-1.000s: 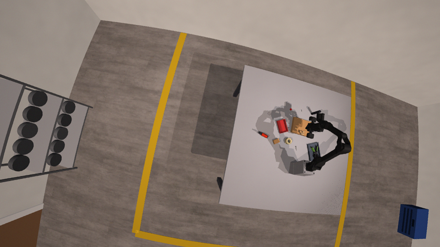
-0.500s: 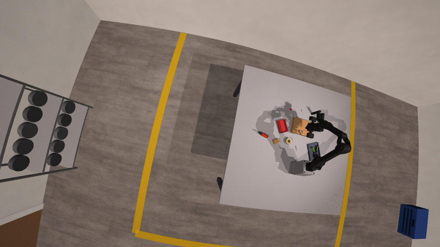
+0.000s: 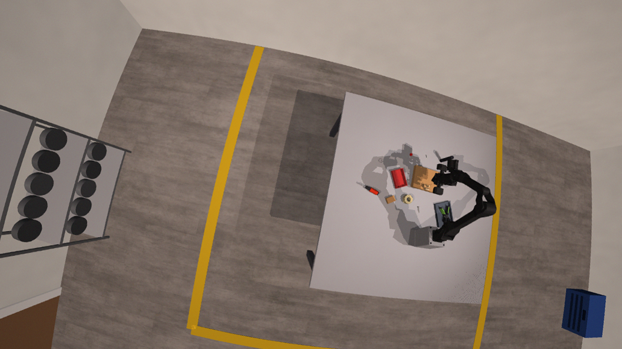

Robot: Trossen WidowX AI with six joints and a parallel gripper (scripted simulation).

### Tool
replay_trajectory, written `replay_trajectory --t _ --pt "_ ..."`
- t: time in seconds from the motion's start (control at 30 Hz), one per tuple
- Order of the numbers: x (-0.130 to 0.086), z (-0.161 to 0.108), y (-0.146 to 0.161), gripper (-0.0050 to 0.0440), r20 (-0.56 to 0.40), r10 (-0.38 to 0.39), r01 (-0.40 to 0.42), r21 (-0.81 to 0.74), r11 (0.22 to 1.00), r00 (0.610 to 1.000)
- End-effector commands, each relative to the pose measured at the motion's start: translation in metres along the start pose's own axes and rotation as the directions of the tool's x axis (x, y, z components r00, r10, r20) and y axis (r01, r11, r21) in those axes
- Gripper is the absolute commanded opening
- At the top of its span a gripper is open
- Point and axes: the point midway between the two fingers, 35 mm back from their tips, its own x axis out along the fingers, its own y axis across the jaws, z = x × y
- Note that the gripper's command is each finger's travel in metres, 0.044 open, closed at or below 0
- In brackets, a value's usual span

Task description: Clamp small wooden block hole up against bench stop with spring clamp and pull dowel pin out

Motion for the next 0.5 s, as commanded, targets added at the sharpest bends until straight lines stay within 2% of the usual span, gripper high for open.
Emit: replay_trajectory --t 0.0,0.47 --pt "0.009 0.0 -0.003 0.0 0.001 -0.016 0.016 0.0 1.0 1.0" --pt "0.03 0.0 -0.002 0.0 0.0 -0.018 0.018 -0.001 1.0 1.0"
